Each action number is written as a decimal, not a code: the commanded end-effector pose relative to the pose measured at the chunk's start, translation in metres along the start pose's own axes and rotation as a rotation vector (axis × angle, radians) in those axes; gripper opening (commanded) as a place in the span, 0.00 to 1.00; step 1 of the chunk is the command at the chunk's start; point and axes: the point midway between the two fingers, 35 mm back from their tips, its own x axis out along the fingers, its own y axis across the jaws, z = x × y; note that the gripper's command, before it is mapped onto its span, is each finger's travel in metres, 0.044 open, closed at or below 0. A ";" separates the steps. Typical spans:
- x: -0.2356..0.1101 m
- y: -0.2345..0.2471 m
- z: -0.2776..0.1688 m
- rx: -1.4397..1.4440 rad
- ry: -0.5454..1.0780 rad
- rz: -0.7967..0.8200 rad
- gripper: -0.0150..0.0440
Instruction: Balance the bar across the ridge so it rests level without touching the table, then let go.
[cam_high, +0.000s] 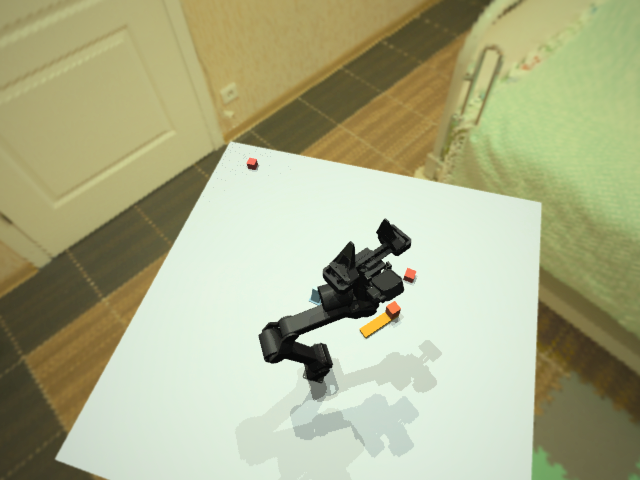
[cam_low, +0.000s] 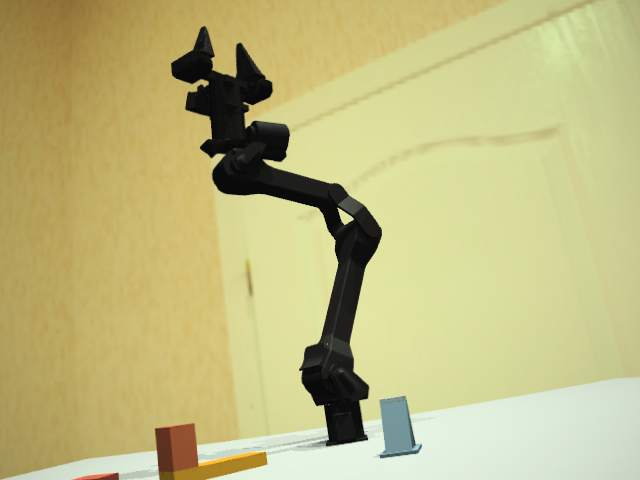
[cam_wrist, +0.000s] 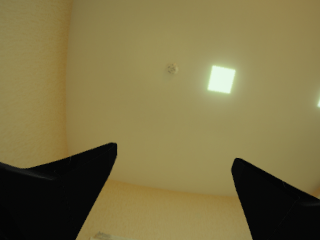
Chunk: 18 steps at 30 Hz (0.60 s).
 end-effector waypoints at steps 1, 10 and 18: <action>0.000 -0.001 0.000 0.003 -0.002 -0.005 0.89; -0.012 -0.068 0.018 0.165 -0.114 -0.255 0.79; -0.042 -0.133 0.031 0.300 -0.242 -0.498 0.79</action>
